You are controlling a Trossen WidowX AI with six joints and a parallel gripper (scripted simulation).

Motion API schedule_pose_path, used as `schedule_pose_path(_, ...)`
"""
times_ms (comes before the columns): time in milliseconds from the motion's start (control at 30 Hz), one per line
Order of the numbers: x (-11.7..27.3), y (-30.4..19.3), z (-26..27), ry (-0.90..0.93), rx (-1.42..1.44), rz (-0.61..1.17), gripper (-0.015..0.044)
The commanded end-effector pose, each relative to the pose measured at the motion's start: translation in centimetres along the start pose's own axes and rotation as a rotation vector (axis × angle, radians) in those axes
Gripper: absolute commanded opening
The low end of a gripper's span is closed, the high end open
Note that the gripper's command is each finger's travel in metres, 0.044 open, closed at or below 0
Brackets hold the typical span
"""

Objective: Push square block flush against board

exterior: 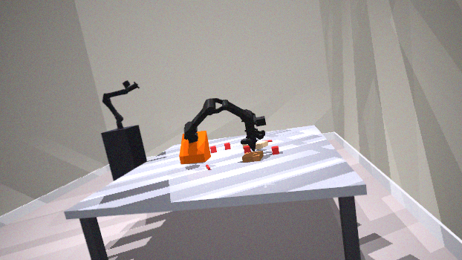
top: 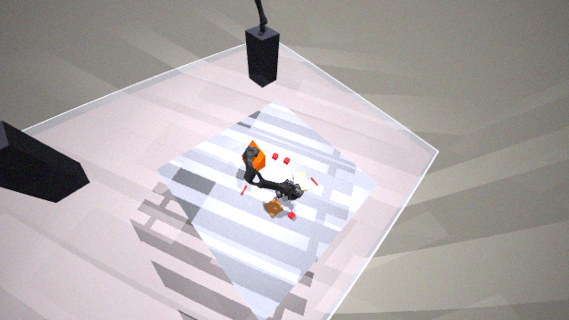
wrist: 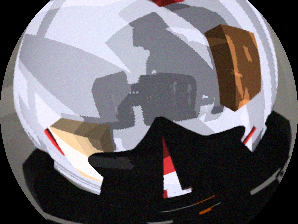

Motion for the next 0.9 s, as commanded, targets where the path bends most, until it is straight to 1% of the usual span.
schedule_pose_path(0, -0.1, -0.3, 0.1, -0.002, 0.007, -0.003, 0.0)
schedule_pose_path(867, -0.1, -2.1, 0.6, -0.001, 0.008, -0.002, 0.0)
Point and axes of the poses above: the point midway between the two fingers, 35 mm back from their tips, its own x axis back along the fingers, its own z axis across the jaws, y = z × x, the point moved 6 cm from there along x, back along the fingers, and after that the axes turned 9 degrees about x, right-handed, at the moved point
